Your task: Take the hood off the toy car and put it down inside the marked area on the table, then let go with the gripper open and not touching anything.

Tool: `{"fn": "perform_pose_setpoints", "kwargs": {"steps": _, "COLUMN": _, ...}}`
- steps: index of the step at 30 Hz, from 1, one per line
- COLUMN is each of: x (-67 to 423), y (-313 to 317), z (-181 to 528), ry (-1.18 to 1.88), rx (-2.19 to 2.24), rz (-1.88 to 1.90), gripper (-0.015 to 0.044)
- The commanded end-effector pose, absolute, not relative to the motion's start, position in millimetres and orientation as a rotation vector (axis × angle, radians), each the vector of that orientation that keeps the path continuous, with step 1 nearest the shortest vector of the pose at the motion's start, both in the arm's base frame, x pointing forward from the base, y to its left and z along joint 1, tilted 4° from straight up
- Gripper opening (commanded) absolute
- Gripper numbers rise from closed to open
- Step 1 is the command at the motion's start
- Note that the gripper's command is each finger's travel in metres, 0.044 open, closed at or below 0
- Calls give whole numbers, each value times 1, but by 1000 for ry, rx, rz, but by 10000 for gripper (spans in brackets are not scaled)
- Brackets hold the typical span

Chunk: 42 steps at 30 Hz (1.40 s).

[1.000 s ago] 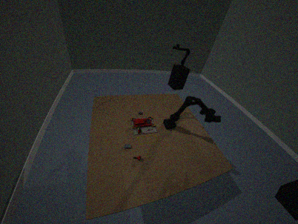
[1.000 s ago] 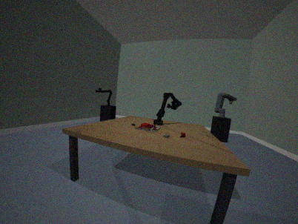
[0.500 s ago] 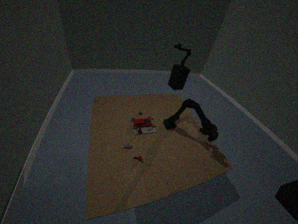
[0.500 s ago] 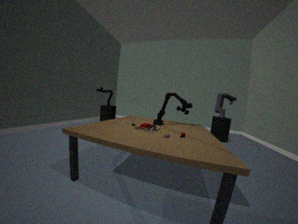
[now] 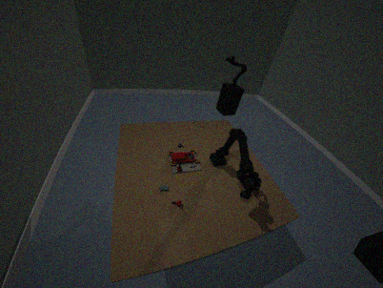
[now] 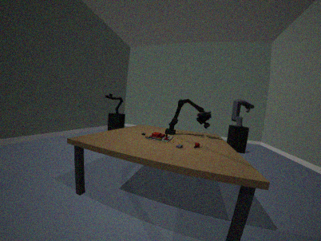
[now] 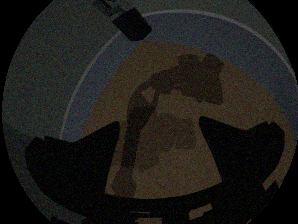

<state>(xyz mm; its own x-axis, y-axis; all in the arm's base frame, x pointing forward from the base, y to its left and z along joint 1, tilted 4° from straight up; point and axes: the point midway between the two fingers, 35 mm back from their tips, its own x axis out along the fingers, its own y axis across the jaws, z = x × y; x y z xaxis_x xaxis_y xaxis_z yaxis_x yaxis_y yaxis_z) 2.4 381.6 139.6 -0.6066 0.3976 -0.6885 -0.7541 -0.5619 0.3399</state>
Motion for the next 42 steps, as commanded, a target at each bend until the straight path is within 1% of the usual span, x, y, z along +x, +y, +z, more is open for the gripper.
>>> {"fn": "perform_pose_setpoints", "kwargs": {"steps": 1, "x": 66, "y": 374, "z": 135, "ry": 910, "rx": -684, "rz": 1967, "gripper": 440}}
{"fn": "perform_pose_setpoints", "kwargs": {"steps": 7, "x": 143, "y": 347, "z": 128, "ry": 979, "rx": -580, "rz": 1734, "gripper": 440}}
{"fn": "perform_pose_setpoints", "kwargs": {"steps": 13, "x": 216, "y": 301, "z": 122, "ry": 1066, "rx": -499, "rz": 1463, "gripper": 440}}
{"fn": "perform_pose_setpoints", "kwargs": {"steps": 19, "x": 279, "y": 236, "z": 116, "ry": 1147, "rx": -402, "rz": 1178, "gripper": 440}}
{"fn": "perform_pose_setpoints", "kwargs": {"steps": 25, "x": 325, "y": 160, "z": 113, "ry": 1235, "rx": -257, "rz": 871, "gripper": 440}}
{"fn": "perform_pose_setpoints", "kwargs": {"steps": 30, "x": 344, "y": 103, "z": 111, "ry": 1288, "rx": -163, "rz": 664, "gripper": 440}}
{"fn": "perform_pose_setpoints", "kwargs": {"steps": 34, "x": 353, "y": 40, "z": 109, "ry": 1349, "rx": -86, "rz": 458, "gripper": 440}}
{"fn": "perform_pose_setpoints", "kwargs": {"steps": 38, "x": 350, "y": -25, "z": 108, "ry": 1407, "rx": -2, "rz": 249, "gripper": 440}}
{"fn": "perform_pose_setpoints", "kwargs": {"steps": 42, "x": 336, "y": -88, "z": 109, "ry": 1461, "rx": 88, "rz": 44, "gripper": 440}}
